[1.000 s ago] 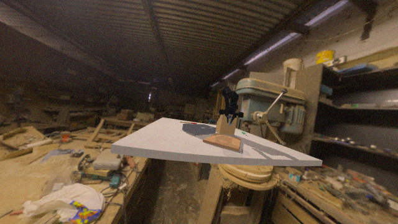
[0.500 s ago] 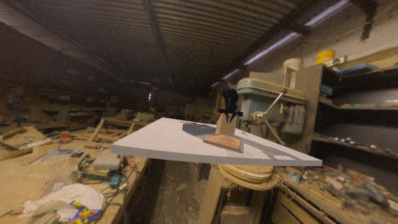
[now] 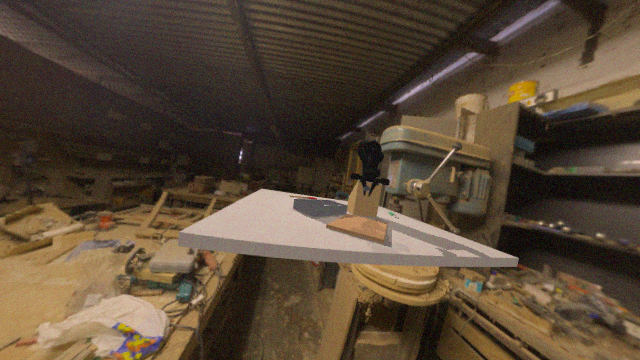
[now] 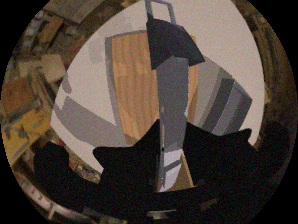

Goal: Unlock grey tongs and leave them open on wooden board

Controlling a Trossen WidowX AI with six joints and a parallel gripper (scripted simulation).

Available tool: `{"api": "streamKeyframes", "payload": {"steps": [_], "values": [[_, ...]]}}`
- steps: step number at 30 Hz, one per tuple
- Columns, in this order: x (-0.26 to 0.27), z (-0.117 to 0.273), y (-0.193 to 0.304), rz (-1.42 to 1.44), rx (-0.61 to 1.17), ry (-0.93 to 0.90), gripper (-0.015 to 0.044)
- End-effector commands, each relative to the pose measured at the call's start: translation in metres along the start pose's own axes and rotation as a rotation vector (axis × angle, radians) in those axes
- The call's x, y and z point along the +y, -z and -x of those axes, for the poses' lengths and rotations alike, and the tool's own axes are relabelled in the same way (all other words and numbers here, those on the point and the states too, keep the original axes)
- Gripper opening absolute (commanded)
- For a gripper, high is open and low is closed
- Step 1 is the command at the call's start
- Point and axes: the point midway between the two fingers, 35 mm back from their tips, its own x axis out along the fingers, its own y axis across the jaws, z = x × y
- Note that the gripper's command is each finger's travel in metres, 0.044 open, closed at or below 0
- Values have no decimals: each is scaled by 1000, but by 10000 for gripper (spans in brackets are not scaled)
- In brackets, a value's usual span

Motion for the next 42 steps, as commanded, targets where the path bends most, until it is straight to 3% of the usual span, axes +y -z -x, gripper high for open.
{"api": "streamKeyframes", "payload": {"steps": [1, 42], "values": [[0, 4, -2, -9, -6, -6, -150], [-1, -61, -6, -8, -63, -28, -150]]}}
